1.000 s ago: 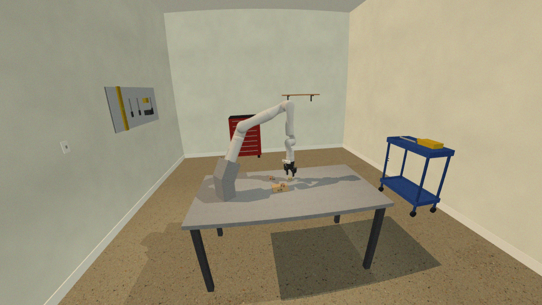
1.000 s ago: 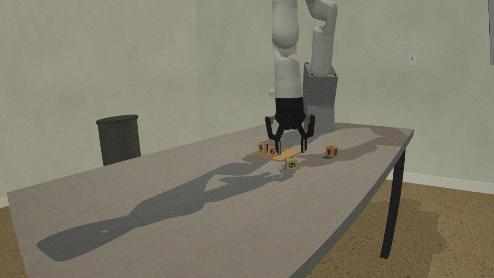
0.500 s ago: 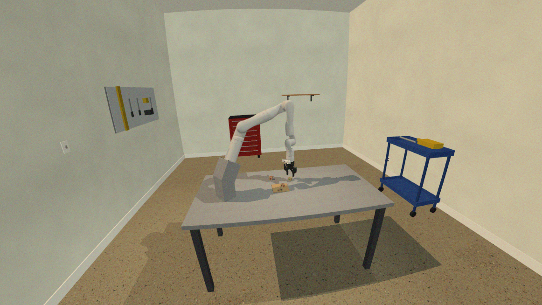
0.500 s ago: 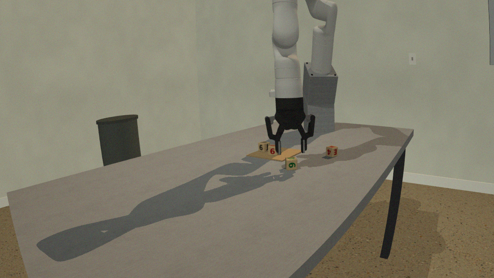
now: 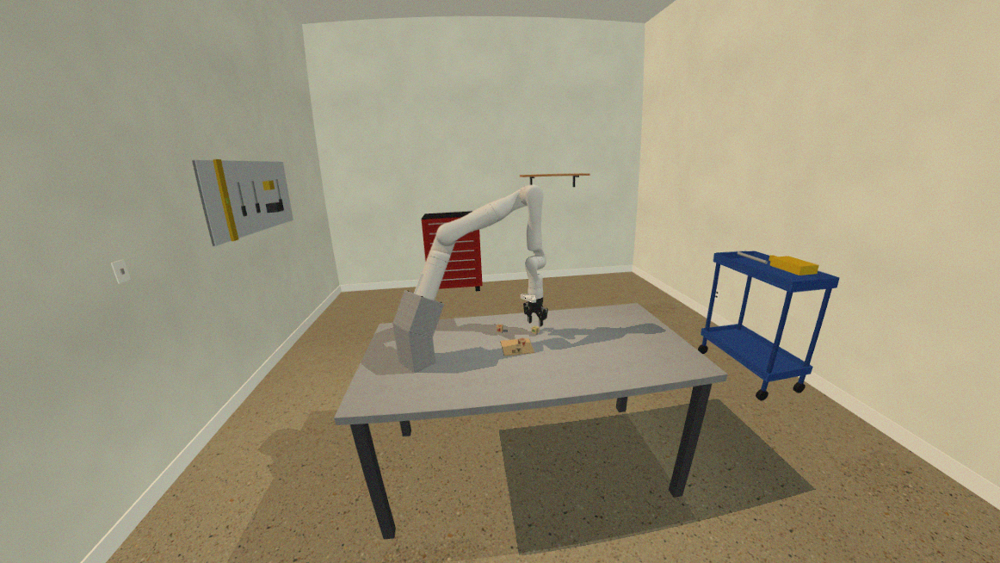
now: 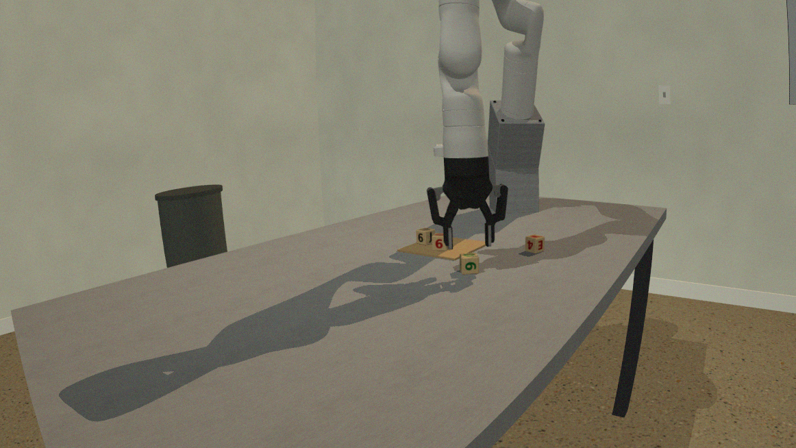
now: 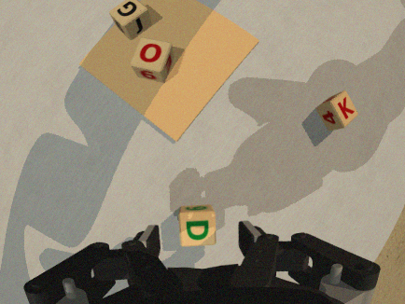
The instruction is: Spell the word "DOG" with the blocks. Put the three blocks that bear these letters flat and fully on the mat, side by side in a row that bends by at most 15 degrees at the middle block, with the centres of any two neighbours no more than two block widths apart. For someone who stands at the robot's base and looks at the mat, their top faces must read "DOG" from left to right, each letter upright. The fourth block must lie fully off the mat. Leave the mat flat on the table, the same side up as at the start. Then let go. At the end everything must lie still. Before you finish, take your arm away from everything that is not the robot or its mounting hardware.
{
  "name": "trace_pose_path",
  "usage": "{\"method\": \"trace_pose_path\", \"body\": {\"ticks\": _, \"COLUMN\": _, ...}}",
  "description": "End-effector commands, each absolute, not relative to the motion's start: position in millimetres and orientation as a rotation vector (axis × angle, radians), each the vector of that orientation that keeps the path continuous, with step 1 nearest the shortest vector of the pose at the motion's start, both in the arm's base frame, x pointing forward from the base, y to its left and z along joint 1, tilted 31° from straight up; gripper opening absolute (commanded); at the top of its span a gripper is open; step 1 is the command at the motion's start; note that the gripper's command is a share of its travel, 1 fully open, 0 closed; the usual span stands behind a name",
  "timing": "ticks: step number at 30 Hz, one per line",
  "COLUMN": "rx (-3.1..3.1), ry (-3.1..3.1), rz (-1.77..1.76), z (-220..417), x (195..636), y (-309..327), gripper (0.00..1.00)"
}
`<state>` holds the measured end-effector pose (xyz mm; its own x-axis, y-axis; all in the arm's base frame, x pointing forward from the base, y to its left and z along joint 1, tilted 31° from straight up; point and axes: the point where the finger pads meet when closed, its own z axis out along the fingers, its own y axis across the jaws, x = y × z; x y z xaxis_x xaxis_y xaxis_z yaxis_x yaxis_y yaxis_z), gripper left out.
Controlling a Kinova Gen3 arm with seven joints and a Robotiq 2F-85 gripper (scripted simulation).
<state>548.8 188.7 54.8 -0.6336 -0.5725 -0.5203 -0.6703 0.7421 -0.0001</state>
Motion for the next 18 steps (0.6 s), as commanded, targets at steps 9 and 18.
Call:
{"method": "trace_pose_path", "body": {"ticks": 9, "rx": -0.951, "ry": 2.437, "rz": 0.25, "z": 53.5, "x": 550.3, "y": 186.1, "gripper": 0.67}}
{"method": "trace_pose_path", "body": {"ticks": 18, "rx": -0.95, "ry": 2.438, "rz": 0.251, "z": 42.5, "x": 556.2, "y": 190.2, "gripper": 0.67}}
